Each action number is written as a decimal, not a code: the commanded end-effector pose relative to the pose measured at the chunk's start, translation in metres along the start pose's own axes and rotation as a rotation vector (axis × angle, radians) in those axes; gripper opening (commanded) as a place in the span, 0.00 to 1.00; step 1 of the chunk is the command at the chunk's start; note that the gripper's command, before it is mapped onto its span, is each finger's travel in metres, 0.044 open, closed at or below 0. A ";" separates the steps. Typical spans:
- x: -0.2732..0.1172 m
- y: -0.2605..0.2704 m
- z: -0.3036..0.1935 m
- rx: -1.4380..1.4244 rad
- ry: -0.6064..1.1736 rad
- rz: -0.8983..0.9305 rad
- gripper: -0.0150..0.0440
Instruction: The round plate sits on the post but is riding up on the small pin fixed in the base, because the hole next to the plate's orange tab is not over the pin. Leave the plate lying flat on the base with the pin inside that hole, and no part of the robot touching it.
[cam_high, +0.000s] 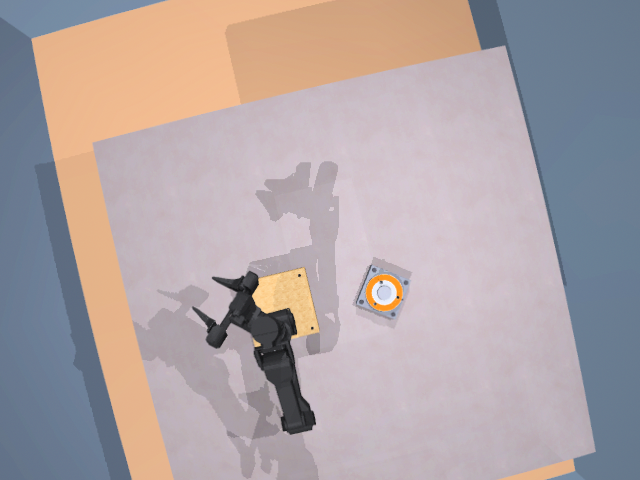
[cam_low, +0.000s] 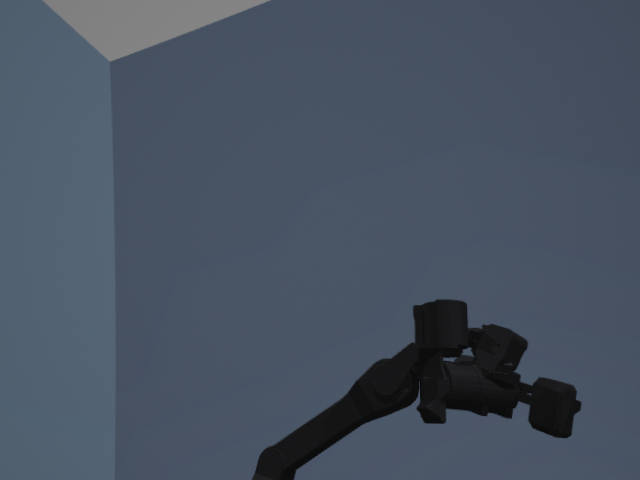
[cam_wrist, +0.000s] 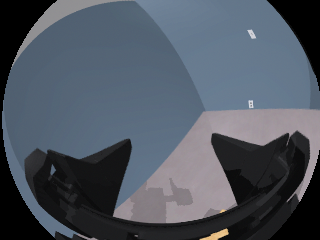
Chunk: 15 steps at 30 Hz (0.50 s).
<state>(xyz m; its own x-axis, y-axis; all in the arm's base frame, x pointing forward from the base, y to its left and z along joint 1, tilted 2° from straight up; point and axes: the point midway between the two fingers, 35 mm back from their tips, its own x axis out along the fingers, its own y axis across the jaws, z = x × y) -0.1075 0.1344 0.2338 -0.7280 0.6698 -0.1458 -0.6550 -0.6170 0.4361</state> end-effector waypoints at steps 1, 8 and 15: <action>0.000 -0.002 0.001 0.006 0.000 -0.012 0.89; -0.011 -0.089 0.032 0.245 -0.001 -0.453 0.58; -0.050 -0.163 0.041 0.470 0.007 -0.802 0.26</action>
<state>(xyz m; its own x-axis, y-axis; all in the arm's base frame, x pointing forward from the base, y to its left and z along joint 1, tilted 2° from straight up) 0.0081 0.2108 0.2179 -0.2146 0.8558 -0.4707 -0.8440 0.0801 0.5304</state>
